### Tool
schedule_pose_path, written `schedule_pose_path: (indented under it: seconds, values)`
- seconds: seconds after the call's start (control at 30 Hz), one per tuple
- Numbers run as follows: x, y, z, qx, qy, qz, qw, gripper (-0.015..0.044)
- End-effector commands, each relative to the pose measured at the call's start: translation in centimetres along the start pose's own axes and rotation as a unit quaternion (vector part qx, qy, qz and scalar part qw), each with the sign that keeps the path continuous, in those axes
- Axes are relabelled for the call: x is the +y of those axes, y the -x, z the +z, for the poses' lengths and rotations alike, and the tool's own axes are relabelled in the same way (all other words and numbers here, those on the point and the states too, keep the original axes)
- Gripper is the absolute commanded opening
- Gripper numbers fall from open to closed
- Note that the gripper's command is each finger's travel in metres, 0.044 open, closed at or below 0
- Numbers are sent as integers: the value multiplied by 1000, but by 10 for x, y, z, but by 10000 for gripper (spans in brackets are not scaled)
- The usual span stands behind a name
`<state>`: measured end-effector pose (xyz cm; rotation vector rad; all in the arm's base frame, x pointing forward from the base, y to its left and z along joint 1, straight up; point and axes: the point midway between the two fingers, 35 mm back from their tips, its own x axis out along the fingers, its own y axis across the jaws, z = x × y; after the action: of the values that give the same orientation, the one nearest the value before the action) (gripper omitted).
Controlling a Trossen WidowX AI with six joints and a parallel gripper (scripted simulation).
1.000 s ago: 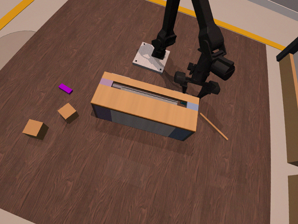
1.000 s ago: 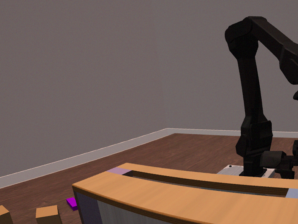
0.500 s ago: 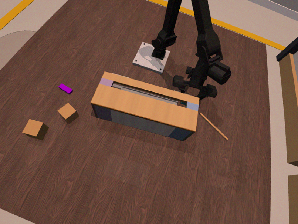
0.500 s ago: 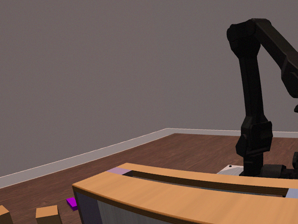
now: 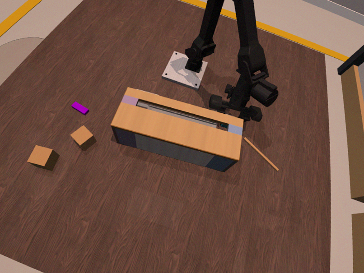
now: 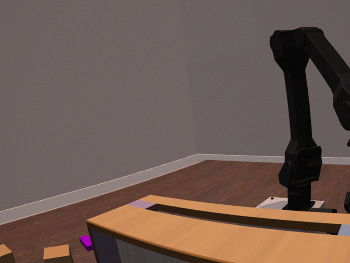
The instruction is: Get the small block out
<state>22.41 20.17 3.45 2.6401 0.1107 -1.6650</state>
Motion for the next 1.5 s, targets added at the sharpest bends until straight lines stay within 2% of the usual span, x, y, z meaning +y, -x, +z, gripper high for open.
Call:
schedule_pose_path:
  seconds: [0.0,0.1,0.17,0.27,0.53,0.73,1.07,1.47]
  values:
    - [2,-3,2,-2,4,4,1000,154]
    - [2,-3,2,-2,4,4,1000,75]
    - [2,-3,2,-2,4,4,1000,62]
    - [1,5,-2,-2,3,3,1000,0]
    - [0,51,-24,0,1,2,1000,0]
    - [2,58,-27,-1,6,-1,1000,0]
    - [32,97,-50,1,96,-47,994,0]
    - [67,147,-62,38,205,-93,974,0]
